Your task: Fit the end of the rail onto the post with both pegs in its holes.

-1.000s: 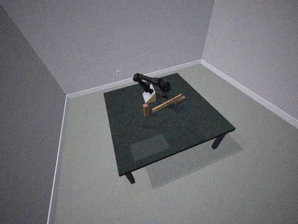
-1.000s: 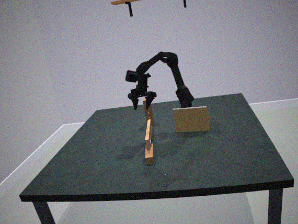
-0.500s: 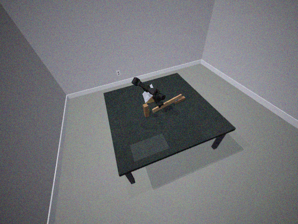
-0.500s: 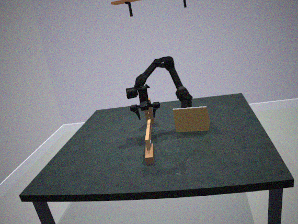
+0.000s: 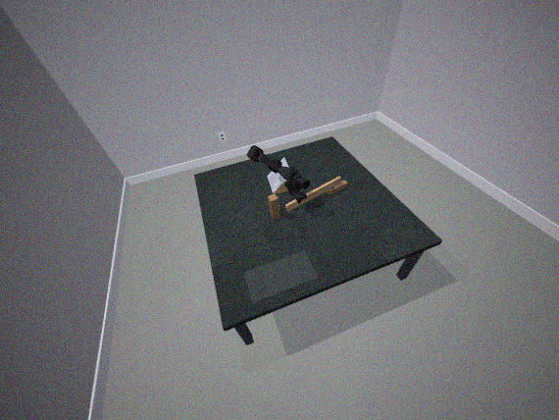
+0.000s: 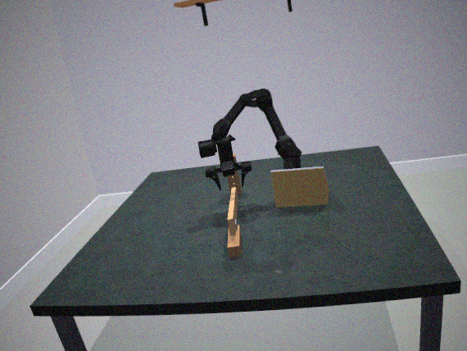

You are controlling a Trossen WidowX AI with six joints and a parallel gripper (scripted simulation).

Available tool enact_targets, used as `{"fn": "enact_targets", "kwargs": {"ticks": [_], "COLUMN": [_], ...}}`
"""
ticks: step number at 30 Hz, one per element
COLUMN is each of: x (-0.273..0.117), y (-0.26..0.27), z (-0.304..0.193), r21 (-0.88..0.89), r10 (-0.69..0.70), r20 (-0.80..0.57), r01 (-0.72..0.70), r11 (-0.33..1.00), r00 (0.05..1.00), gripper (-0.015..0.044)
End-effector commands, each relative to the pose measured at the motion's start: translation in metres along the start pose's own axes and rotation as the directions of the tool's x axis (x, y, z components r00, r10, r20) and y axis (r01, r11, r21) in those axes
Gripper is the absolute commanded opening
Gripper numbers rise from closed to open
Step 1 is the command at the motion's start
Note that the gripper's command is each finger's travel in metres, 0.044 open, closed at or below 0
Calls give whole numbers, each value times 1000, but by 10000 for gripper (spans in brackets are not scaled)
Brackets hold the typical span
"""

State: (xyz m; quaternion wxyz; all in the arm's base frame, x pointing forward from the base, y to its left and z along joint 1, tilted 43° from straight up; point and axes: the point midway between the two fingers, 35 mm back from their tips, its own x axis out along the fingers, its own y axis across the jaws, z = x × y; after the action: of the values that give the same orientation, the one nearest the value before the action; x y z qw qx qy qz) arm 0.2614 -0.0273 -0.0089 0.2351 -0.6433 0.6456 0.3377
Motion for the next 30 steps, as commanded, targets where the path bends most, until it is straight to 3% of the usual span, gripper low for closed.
{"fn": "enact_targets", "kwargs": {"ticks": [1,30], "x": [8,55], "y": [2,3], "z": [1,0], "r21": [-12,-12], "r10": [8,9], "r20": [-8,-10], "r01": [-8,-9], "r11": [1000,1000], "r00": [1000,1000], "gripper": [440,440]}}
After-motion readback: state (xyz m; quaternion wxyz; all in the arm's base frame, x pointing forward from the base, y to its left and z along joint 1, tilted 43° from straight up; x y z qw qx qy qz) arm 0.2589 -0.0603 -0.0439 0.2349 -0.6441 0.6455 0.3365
